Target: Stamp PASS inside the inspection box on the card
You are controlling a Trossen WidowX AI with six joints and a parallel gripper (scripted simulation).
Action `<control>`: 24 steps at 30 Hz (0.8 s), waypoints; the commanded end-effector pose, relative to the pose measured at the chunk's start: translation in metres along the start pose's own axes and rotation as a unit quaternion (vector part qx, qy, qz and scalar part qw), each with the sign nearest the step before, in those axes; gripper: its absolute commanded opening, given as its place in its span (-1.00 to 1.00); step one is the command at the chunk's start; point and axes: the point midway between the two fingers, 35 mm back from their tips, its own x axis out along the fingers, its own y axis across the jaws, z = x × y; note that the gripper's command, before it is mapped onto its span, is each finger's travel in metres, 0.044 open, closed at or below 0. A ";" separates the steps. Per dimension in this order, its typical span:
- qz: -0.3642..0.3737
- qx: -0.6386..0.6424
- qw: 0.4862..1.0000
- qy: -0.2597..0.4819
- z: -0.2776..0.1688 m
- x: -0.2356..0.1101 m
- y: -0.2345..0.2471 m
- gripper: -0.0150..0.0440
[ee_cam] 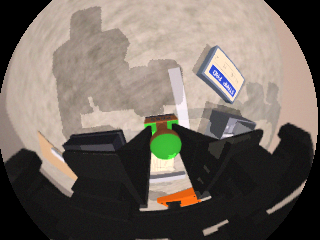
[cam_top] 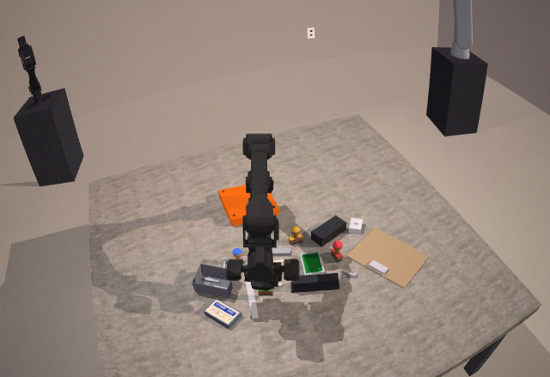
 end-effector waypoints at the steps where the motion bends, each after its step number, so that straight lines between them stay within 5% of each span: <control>1: 0.002 -0.002 1.000 0.001 0.000 -0.002 0.000 -0.49; 24: 0.002 -0.002 1.000 0.001 0.000 -0.014 0.000 -0.49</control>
